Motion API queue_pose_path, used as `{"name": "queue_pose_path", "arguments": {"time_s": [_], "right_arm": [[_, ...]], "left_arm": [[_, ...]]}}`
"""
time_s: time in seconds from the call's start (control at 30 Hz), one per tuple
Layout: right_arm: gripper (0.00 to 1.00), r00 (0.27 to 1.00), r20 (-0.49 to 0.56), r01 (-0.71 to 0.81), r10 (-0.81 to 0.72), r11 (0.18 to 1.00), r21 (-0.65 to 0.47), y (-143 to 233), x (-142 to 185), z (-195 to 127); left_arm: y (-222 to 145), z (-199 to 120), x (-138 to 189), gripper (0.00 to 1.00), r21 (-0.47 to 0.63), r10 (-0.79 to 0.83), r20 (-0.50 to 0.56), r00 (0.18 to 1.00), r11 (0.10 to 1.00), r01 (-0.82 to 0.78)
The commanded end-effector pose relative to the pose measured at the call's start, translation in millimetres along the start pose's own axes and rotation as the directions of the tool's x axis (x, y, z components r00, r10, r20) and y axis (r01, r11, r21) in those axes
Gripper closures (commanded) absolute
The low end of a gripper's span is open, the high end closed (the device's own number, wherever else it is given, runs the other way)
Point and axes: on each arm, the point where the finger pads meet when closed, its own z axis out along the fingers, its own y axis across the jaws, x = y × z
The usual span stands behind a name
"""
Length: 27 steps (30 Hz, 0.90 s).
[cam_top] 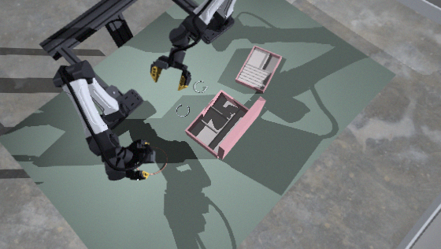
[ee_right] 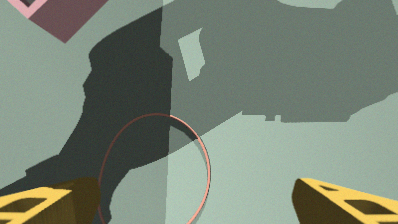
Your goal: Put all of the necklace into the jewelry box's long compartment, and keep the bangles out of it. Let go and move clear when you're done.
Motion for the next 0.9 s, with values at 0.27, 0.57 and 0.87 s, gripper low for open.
{"name": "queue_pose_path", "arguments": {"time_s": [0.27, 0.57, 0.87], "right_arm": [[0.44, 0.913, -0.267, 0.303, -0.309, 0.951, -0.063, -19, 28, 35], [0.74, 0.760, -0.354, 0.500, -0.545, 0.838, -0.216, -12, 33, 86], [0.74, 0.663, -0.359, 0.576, -0.657, 0.754, -0.317, -1, 35, 122]], "left_arm": [[10, 10, 34, 0.00, -0.057, -0.012, -0.066, 0.998, 0.998, 0.008], [15, 17, 58, 0.00, -0.080, 0.005, -0.104, 0.995, 0.997, -0.014], [16, 25, 81, 0.00, -0.070, 0.031, -0.119, 0.992, 0.997, -0.039]]}}
